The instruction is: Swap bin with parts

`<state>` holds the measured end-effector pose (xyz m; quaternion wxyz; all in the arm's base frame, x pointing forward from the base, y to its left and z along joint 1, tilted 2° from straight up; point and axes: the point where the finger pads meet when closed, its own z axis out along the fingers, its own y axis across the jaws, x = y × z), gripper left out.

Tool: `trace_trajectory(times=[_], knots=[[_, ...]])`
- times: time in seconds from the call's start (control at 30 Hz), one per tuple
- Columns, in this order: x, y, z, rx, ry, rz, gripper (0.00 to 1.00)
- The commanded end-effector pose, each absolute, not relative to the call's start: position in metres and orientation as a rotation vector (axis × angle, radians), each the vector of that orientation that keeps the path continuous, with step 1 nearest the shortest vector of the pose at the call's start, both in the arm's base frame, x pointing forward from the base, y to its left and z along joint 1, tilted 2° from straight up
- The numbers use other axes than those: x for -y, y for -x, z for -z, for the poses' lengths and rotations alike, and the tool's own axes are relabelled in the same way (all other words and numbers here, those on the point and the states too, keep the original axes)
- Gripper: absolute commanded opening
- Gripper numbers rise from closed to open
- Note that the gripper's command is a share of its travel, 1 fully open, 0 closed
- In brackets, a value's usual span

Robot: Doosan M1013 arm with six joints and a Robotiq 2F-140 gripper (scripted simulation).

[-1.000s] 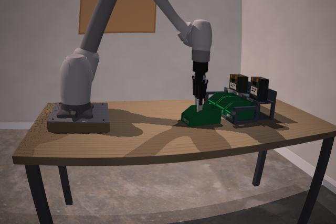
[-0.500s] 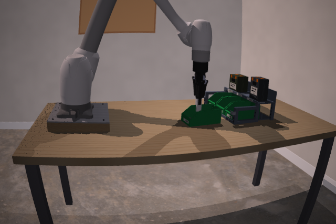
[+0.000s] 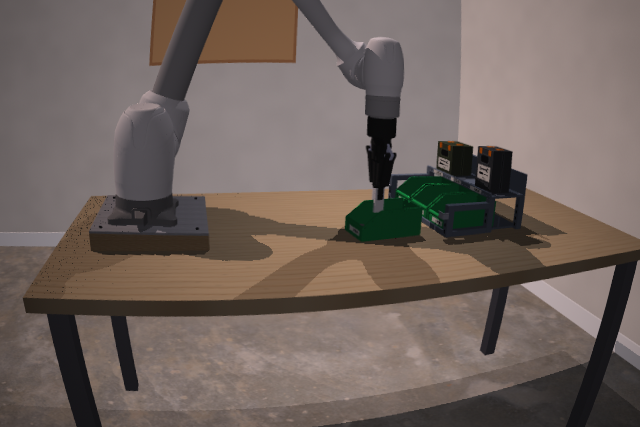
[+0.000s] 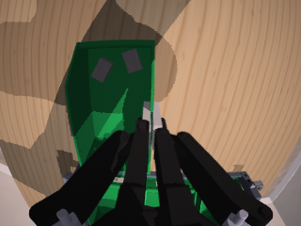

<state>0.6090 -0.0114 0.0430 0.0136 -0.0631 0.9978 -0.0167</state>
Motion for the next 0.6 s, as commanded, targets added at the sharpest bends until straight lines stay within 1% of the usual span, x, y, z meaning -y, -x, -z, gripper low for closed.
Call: trace_trajectory(times=[0.0,0.57], knots=[[0.0113,-0.6090,-0.0430,-3.108,0.197,0.052,0.10],[0.0113,-0.6089,-0.0452,-3.108,0.197,0.052,0.10]])
